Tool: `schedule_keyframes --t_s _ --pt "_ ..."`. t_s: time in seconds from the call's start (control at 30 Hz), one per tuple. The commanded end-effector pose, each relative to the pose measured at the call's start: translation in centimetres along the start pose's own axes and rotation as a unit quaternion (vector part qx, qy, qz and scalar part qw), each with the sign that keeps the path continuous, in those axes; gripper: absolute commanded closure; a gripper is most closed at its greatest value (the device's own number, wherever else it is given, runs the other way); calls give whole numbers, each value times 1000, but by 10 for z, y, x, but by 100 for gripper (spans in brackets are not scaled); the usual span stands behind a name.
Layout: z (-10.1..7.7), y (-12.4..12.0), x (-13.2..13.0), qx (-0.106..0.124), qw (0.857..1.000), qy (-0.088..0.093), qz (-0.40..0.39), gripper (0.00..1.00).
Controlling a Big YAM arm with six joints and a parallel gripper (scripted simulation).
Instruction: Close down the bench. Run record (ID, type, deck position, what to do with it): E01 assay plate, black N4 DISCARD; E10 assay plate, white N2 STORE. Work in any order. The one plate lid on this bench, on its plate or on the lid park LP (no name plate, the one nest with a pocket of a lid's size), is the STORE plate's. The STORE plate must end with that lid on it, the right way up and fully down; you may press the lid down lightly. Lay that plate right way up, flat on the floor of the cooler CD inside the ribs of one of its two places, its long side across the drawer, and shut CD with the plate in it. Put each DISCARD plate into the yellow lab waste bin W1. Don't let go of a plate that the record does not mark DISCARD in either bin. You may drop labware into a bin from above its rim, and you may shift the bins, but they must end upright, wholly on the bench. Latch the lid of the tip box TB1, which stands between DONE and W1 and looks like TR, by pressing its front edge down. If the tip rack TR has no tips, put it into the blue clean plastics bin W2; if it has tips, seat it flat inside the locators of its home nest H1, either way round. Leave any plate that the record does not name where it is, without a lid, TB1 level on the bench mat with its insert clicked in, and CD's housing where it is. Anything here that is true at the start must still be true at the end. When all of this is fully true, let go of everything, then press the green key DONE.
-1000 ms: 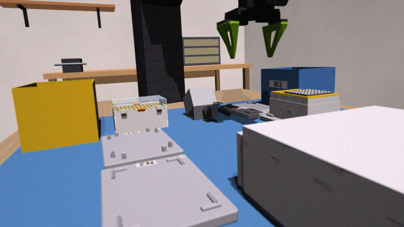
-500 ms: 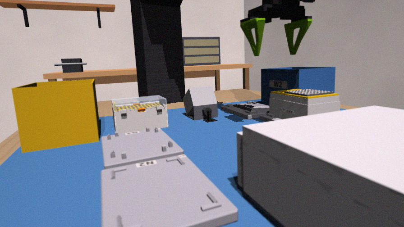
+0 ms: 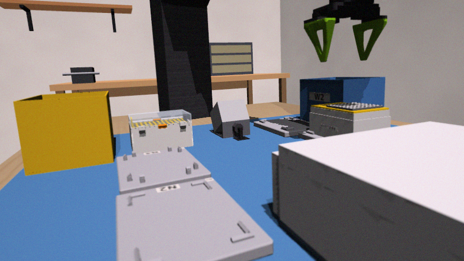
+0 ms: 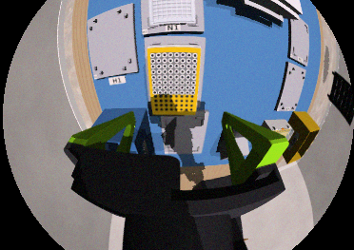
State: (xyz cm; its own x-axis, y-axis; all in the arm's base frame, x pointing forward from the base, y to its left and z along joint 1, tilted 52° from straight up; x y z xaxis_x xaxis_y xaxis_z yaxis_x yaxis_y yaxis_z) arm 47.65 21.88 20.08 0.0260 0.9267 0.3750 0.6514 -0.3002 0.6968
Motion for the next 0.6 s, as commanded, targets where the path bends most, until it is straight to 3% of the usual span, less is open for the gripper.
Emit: schedule_keyframes --t_s 0.0,0.03,0.2,0.23,0.27,0.57 --pt "0 0 17 5 1000 4 6 0" --pt "-5 5 19 -1 1000 9 7 0" --pt "-7 11 8 -6 1000 2 14 0" --pt "-6 7 13 -5 1000 7 6 0" --pt "2 3 9 4 1000 -1 10 0" --pt "13 10 10 -8 1000 5 10 0"
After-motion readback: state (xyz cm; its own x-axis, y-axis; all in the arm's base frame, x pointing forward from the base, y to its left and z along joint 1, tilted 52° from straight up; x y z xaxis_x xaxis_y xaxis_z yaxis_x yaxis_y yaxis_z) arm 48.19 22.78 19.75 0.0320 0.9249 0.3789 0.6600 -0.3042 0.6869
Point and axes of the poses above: the point where the finger pads meet when closed, its own z axis out along the fingers, its own x axis across the jaws, y = z × x, the point moved 5 cm from there along -z, back along the fingers, and after that the axes turned 15 degrees about z, right-handed, at the moved point
